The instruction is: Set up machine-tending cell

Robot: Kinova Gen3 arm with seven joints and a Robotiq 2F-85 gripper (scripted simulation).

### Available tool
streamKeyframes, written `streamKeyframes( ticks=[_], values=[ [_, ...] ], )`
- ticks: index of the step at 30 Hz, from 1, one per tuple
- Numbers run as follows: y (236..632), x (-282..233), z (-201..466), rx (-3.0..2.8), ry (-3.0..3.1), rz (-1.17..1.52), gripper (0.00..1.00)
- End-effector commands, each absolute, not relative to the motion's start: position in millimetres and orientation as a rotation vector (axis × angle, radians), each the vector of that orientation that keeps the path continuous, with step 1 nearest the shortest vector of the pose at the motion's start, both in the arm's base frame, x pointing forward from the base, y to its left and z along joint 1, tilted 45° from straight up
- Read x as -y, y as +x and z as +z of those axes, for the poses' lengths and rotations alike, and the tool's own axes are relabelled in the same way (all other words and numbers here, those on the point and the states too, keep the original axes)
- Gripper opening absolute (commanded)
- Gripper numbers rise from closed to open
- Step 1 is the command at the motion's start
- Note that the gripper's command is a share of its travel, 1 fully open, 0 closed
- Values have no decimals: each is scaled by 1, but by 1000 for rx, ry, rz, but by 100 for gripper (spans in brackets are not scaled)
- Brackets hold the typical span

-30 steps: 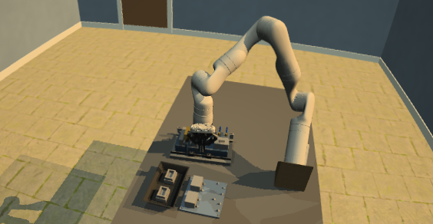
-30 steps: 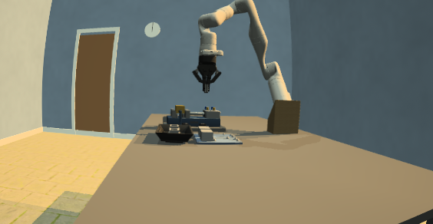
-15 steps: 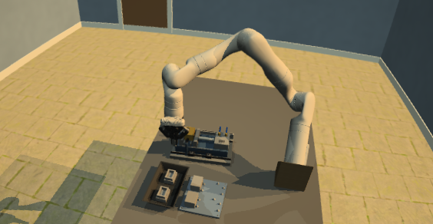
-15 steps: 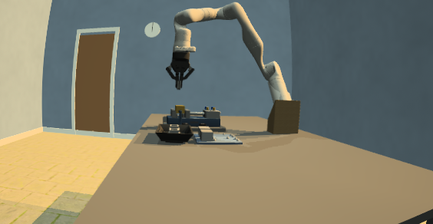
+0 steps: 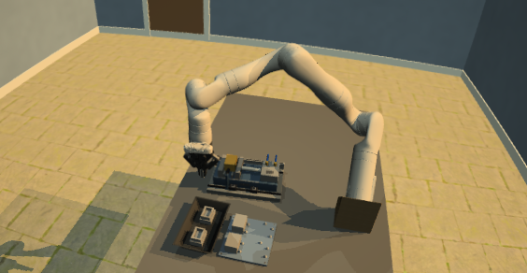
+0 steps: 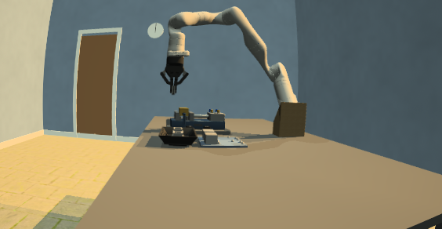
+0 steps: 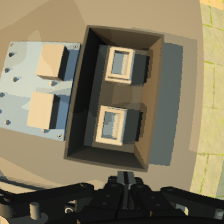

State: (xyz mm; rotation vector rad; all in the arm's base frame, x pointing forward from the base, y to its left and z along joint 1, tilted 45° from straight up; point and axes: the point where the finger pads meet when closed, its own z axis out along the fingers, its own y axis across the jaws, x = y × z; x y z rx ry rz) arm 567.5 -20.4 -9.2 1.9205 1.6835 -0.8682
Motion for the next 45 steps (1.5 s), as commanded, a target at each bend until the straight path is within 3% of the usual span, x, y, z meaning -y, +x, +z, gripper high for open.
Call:
streamKeyframes(
  ticks=[1,45],
  values=[
    [568,20,-9,-1684,1920,-867,0],
    [559,60,-51,-1683,1920,-868,0]
  ],
)
